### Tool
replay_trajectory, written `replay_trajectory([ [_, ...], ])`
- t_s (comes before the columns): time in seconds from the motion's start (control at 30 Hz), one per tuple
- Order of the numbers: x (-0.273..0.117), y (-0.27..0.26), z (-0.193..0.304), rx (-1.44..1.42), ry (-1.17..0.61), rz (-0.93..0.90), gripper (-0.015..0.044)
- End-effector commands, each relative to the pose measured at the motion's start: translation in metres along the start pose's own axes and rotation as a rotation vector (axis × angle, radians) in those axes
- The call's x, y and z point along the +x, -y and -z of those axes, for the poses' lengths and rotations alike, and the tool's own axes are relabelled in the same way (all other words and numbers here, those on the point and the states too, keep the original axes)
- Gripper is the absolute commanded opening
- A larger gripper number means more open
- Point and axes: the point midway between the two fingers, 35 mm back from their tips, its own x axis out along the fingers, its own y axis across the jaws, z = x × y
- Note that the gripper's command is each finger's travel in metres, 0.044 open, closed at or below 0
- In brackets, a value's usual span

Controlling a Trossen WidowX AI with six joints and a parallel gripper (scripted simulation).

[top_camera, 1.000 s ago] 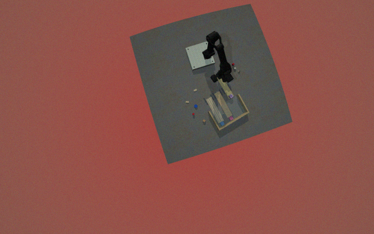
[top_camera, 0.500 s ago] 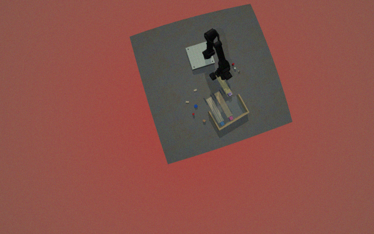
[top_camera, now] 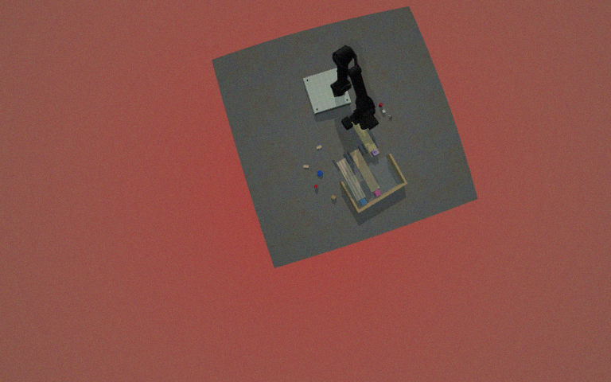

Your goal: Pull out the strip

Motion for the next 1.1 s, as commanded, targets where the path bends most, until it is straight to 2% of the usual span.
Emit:
replay_trajectory([
  [0.0,0.003,-0.001,0.008,0.004,-0.024,-0.003,0.0000],
  [0.83,0.003,-0.001,0.008,0.004,-0.024,-0.003,0.0000],
  [1.0,-0.040,0.000,-0.002,0.004,-0.022,-0.003,0.0000],
  [1.07,-0.042,0.000,-0.002,0.004,-0.023,-0.003,0.0000],
])
